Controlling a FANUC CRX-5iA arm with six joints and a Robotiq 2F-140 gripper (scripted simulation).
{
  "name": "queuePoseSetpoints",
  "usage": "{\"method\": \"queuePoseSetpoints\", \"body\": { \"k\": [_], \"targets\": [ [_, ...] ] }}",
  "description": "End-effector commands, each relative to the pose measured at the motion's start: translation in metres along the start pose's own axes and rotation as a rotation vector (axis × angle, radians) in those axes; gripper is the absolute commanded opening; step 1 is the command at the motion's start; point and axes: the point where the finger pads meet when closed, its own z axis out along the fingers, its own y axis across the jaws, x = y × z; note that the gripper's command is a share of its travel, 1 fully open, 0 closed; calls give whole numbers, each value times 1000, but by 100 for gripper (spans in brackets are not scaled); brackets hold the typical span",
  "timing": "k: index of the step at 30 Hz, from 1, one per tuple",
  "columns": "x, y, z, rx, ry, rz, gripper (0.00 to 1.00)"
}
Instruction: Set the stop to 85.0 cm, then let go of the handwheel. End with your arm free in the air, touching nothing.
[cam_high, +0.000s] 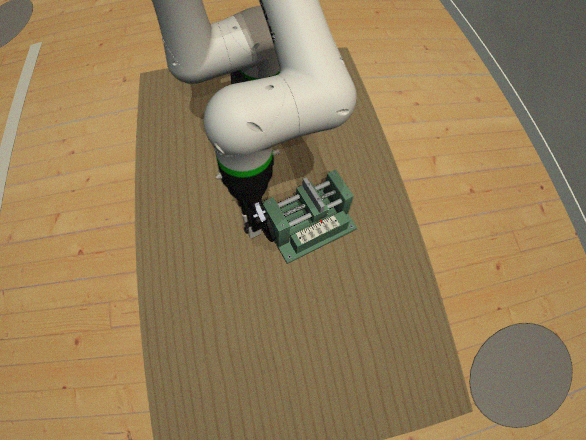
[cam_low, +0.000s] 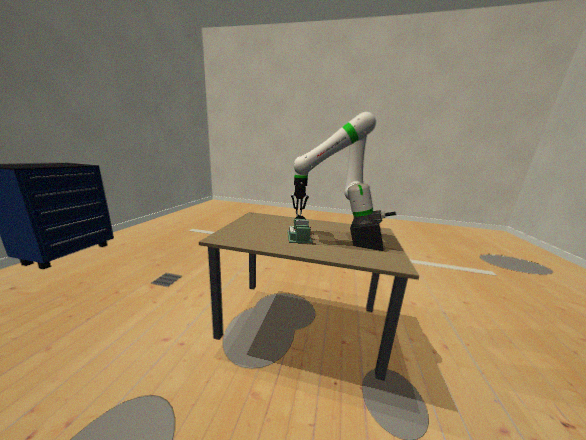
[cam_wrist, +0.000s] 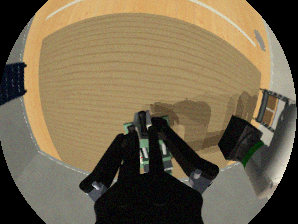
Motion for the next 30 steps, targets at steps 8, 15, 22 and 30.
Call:
{"method": "queuePoseSetpoints", "body": {
  "k": [8,15,22,30],
  "targets": [
    [0,-4,1,0,0,0,4],
    [0,-7,3,0,0,0,4],
    [0,-11,6,0,0,0,4],
    [0,-16,10,0,0,0,4]
  ]
}}
